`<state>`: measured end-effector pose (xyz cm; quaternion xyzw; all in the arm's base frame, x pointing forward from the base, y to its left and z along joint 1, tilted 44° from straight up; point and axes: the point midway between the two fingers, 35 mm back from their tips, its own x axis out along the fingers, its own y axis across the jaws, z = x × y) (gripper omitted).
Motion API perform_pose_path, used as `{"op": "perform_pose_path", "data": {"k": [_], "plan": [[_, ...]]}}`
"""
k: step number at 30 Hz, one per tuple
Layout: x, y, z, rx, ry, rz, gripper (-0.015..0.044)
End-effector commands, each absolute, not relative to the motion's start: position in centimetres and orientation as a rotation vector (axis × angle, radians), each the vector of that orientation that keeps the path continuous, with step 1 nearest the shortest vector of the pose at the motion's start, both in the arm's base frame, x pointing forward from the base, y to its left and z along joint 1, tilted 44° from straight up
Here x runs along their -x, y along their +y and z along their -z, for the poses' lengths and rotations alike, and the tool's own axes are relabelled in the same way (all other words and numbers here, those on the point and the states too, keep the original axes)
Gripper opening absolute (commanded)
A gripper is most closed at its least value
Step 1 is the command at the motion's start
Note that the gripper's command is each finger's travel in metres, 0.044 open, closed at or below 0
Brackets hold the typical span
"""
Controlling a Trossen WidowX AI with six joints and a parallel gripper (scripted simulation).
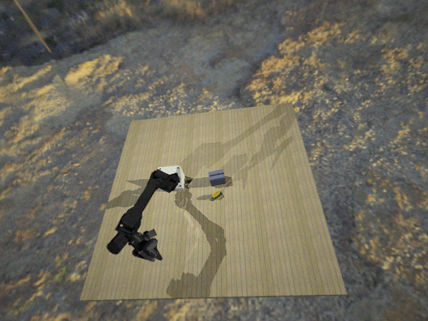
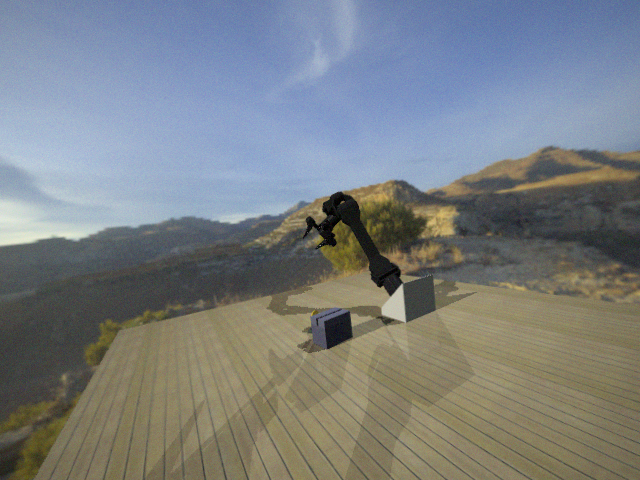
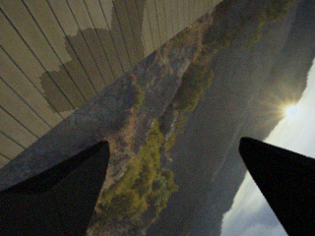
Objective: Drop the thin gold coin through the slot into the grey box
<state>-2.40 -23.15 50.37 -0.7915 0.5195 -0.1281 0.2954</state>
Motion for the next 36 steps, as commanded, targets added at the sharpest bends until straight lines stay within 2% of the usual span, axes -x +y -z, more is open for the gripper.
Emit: {"op": "perform_pose_path", "data": {"k": [1, 9, 21, 29, 36], "plan": [[2.4, -23.3, -50.3, 2.095, 1.374, 0.344, 0.0374], [-1.6, -28.1, -44.0, 1.607, 1.104, 0.357, 0.0164], [-13.0, -28.8, -32.3, 0.92, 1.03, 0.108, 0.0161], [-19.6, -24.6, -24.7, 0.575, 1.219, -0.039, 0.0161], [-23.2, -19.1, -19.5, 0.45, 1.473, -0.073, 0.0161]]}}
